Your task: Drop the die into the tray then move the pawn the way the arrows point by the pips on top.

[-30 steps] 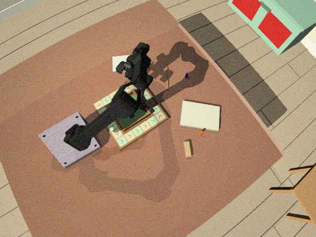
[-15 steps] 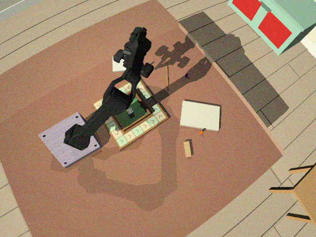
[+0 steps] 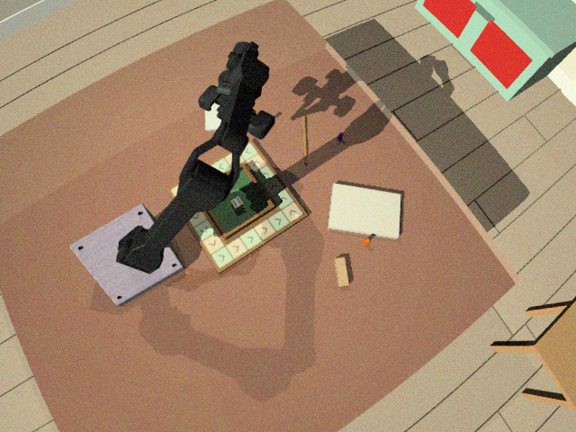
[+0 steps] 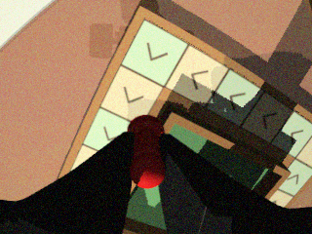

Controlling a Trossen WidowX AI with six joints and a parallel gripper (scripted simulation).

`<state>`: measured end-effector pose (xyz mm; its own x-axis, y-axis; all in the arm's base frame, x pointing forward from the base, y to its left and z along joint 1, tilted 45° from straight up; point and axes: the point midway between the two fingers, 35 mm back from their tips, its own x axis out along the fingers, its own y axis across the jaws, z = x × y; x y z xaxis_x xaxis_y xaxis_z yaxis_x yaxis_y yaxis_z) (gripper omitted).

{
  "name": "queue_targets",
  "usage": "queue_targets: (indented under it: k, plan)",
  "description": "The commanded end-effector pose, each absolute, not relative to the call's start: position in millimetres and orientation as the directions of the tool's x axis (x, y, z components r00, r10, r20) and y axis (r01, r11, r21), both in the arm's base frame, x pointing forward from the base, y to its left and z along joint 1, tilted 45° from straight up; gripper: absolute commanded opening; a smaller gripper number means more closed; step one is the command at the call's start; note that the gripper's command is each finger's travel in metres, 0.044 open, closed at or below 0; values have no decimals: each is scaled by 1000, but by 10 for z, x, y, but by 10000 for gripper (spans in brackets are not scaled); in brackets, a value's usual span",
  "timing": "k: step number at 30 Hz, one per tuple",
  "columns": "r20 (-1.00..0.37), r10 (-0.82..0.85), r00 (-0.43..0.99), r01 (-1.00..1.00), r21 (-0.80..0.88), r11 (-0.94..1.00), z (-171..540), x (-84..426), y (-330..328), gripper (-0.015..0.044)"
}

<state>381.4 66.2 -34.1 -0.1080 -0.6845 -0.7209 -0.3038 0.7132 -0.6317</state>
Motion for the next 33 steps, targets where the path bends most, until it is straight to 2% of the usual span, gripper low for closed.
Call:
queue_targets:
  k: [1,33]
  plan:
    - [-723,-682,-110,-302,-630,716,-362,3693,677,0]
    - [-723,-681,-114,-306,-627,717,-486,2698,533,0]
